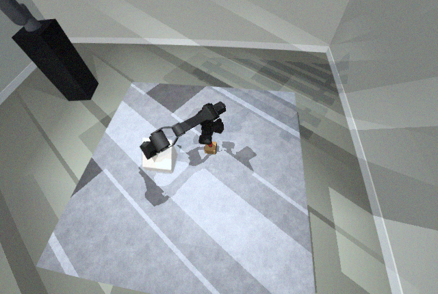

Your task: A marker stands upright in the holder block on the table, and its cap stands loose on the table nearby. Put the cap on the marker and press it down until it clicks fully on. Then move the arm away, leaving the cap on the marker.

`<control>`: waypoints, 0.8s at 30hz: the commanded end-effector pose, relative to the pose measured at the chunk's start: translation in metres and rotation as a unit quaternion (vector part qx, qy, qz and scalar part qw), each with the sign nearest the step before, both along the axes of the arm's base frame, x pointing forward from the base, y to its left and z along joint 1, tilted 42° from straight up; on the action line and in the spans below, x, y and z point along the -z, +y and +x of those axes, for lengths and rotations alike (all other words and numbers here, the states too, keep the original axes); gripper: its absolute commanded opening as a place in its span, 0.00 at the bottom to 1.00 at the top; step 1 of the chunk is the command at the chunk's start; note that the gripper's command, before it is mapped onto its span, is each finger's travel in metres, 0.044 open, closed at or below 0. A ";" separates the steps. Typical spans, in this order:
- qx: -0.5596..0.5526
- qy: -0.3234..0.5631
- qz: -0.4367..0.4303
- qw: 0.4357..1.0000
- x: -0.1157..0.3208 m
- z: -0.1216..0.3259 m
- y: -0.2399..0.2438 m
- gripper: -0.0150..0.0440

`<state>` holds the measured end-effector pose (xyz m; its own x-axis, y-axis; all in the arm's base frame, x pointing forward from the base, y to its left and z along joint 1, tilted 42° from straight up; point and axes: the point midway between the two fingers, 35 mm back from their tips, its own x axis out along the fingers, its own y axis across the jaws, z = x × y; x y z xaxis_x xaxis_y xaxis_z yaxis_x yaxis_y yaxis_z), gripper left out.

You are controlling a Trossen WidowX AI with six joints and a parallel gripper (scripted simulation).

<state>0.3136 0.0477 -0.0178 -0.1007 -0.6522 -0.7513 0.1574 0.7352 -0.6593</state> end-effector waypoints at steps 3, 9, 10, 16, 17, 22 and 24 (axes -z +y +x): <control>0.001 -0.001 -0.003 1.000 0.006 -0.001 -0.006 0.25; 0.001 -0.001 -0.003 1.000 0.013 -0.002 -0.012 0.25; 0.001 -0.001 -0.003 1.000 0.014 -0.003 -0.013 0.25; 0.001 -0.001 -0.003 1.000 0.020 -0.003 -0.019 0.25; 0.001 -0.001 -0.003 1.000 0.022 -0.004 -0.020 0.25; 0.001 -0.001 -0.003 1.000 0.027 -0.004 -0.024 0.25; 0.001 -0.001 -0.003 1.000 0.028 -0.003 -0.025 0.25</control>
<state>0.3126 0.0285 -0.0415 -0.0901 -0.6499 -0.7546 0.1710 0.7363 -0.6546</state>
